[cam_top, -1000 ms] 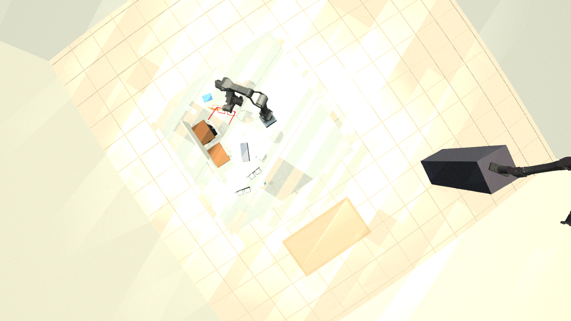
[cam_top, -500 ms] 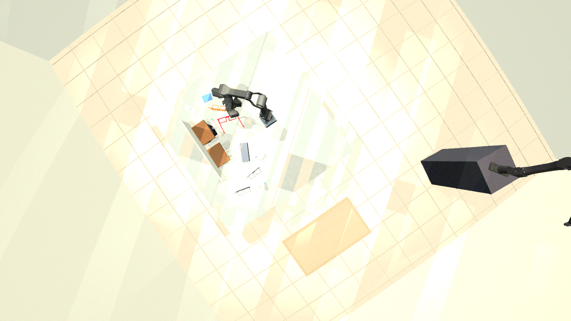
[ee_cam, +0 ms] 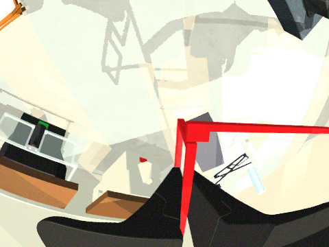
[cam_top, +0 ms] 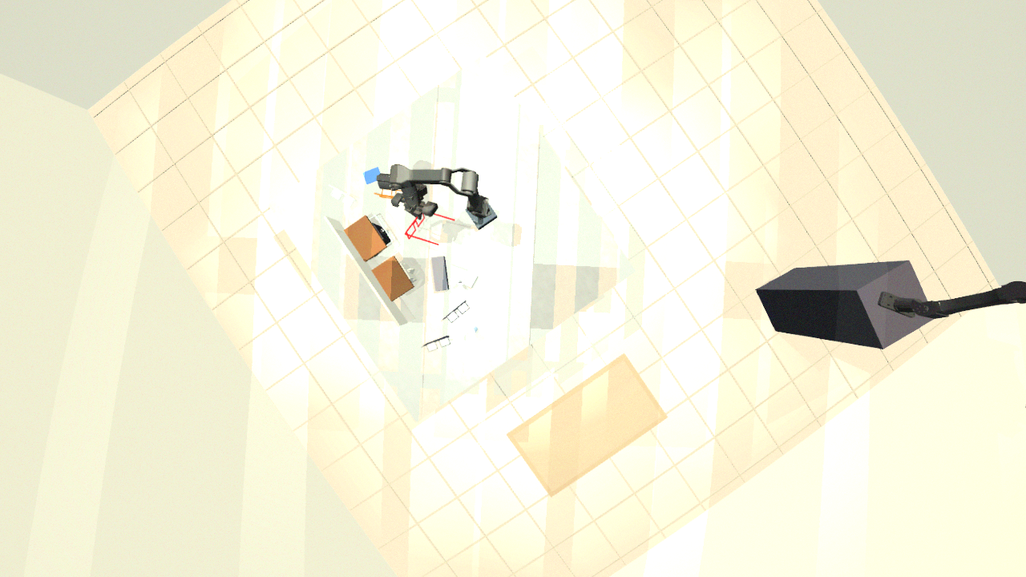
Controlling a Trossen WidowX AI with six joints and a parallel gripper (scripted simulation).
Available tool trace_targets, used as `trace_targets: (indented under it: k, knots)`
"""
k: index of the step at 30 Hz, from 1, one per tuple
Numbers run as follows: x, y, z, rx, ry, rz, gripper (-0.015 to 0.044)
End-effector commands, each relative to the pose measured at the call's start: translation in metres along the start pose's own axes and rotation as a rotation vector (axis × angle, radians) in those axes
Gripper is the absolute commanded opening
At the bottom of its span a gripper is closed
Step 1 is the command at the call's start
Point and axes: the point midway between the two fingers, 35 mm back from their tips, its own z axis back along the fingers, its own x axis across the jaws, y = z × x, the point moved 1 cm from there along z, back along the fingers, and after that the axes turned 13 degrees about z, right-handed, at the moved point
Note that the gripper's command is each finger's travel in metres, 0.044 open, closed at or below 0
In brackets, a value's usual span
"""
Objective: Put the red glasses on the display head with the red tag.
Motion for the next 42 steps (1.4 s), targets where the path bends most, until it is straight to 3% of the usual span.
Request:
trace_targets:
  k: [1,42]
  knots:
    - [-0.003,0.006,-0.008,-0.033,0.025,0.206,0.0000]
    - [-0.040,0.060,-0.071,-0.105,0.387,2.062,0.0000]
